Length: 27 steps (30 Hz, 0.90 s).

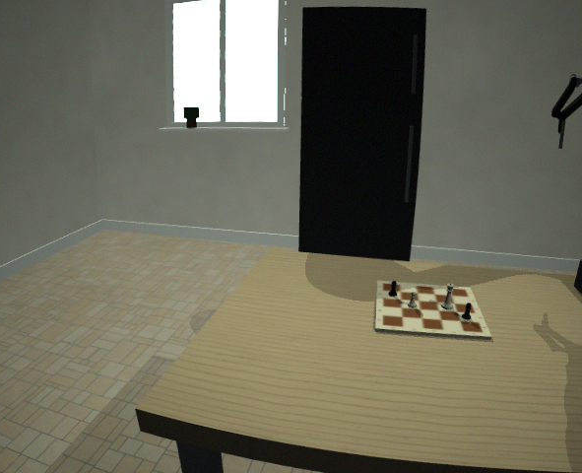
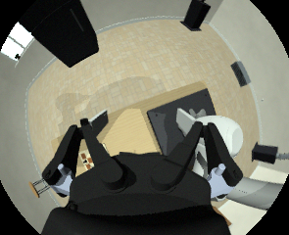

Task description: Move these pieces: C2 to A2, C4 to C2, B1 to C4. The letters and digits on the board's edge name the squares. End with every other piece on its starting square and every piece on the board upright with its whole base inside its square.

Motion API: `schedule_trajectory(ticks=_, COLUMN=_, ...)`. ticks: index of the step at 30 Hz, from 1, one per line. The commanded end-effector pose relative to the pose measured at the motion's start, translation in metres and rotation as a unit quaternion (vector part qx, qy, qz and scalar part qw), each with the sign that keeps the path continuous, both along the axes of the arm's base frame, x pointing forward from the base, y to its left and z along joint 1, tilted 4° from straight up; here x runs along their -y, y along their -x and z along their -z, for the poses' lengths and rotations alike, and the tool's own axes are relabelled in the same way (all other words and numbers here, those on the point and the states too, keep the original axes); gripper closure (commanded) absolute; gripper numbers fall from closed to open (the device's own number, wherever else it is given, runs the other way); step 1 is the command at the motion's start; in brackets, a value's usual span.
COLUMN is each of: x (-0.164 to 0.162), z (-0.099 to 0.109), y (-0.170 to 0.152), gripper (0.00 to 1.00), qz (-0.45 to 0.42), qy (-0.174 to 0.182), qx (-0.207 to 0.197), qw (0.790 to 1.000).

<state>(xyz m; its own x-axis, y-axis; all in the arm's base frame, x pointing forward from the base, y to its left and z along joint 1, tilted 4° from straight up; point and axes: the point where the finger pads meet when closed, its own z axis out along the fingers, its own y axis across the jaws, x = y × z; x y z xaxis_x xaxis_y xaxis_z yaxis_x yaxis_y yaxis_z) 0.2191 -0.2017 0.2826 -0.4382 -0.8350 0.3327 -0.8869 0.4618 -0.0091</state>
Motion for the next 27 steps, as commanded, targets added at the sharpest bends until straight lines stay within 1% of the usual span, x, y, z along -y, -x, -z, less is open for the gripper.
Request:
schedule_trajectory(ticks=1, x=-0.006, z=0.015, y=-0.028, gripper=0.00, qz=0.111, qy=-0.045, qx=0.001, qw=0.993)
schedule_trajectory(ticks=2, x=-0.008, z=0.022, y=-0.042, gripper=0.00, qz=0.151, qy=-0.061, qx=0.000, qw=0.987)
schedule_trajectory(ticks=3, x=-0.008, z=0.022, y=-0.042, gripper=0.00, qz=0.161, qy=-0.065, qx=0.000, qw=0.985)
schedule_trajectory(ticks=4, x=-0.010, z=0.029, y=-0.056, gripper=0.00, qz=0.195, qy=-0.077, qx=-0.003, qw=0.978)
schedule_trajectory(ticks=5, x=-0.010, z=0.029, y=-0.056, gripper=0.00, qz=0.213, qy=-0.084, qx=-0.004, qw=0.974)
schedule_trajectory(ticks=6, x=-0.010, z=0.029, y=-0.056, gripper=0.00, qz=0.213, qy=-0.084, qx=-0.004, qw=0.974)
schedule_trajectory(ticks=7, x=-0.012, z=0.037, y=-0.072, gripper=0.00, qz=0.261, qy=-0.101, qx=-0.009, qw=0.960)
schedule_trajectory(ticks=9, x=-0.012, z=0.037, y=-0.072, gripper=0.00, qz=0.261, qy=-0.101, qx=-0.009, qw=0.960)
schedule_trajectory(ticks=10, x=-0.013, z=0.046, y=-0.088, gripper=0.00, qz=0.319, qy=-0.120, qx=-0.017, qw=0.940)
schedule_trajectory(ticks=11, x=-0.013, z=0.046, y=-0.088, gripper=0.00, qz=0.319, qy=-0.120, qx=-0.017, qw=0.940)
schedule_trajectory(ticks=12, x=-0.014, z=0.054, y=-0.104, gripper=0.00, qz=0.362, qy=-0.133, qx=-0.025, qw=0.922)
schedule_trajectory(ticks=13, x=-0.014, z=0.054, y=-0.104, gripper=0.00, qz=0.372, qy=-0.136, qx=-0.026, qw=0.918)
schedule_trajectory(ticks=14, x=-0.014, z=0.064, y=-0.121, gripper=0.00, qz=0.401, qy=-0.144, qx=-0.034, qw=0.904)
schedule_trajectory(ticks=15, x=-0.014, z=0.064, y=-0.121, gripper=0.00, qz=0.422, qy=-0.150, qx=-0.038, qw=0.893)
schedule_trajectory(ticks=16, x=-0.014, z=0.064, y=-0.121, gripper=0.00, qz=0.425, qy=-0.151, qx=-0.038, qw=0.892)
schedule_trajectory(ticks=17, x=-0.013, z=0.074, y=-0.138, gripper=0.00, qz=0.463, qy=-0.161, qx=-0.049, qw=0.870)
schedule_trajectory(ticks=18, x=-0.013, z=0.074, y=-0.138, gripper=0.00, qz=0.476, qy=-0.164, qx=-0.052, qw=0.862)
schedule_trajectory(ticks=19, x=-0.012, z=0.084, y=-0.156, gripper=0.00, qz=0.502, qy=-0.170, qx=-0.061, qw=0.846)
schedule_trajectory(ticks=20, x=-0.012, z=0.084, y=-0.156, gripper=0.00, qz=0.522, qy=-0.175, qx=-0.067, qw=0.832)
schedule_trajectory(ticks=21, x=-0.012, z=0.084, y=-0.156, gripper=0.00, qz=0.526, qy=-0.176, qx=-0.068, qw=0.830)
schedule_trajectory(ticks=22, x=-0.010, z=0.095, y=-0.173, gripper=0.00, qz=0.560, qy=-0.182, qx=-0.081, qw=0.804)
schedule_trajectory(ticks=23, x=-0.010, z=0.095, y=-0.173, gripper=0.00, qz=0.573, qy=-0.185, qx=-0.085, qw=0.794)
schedule_trajectory(ticks=24, x=-0.008, z=0.106, y=-0.190, gripper=0.00, qz=0.596, qy=-0.189, qx=-0.096, qw=0.775)
schedule_trajectory(ticks=26, x=-0.008, z=0.106, y=-0.190, gripper=0.00, qz=0.596, qy=-0.189, qx=-0.096, qw=0.775)
schedule_trajectory(ticks=27, x=-0.004, z=0.117, y=-0.207, gripper=0.00, qz=0.646, qy=-0.196, qx=-0.119, qw=0.728)
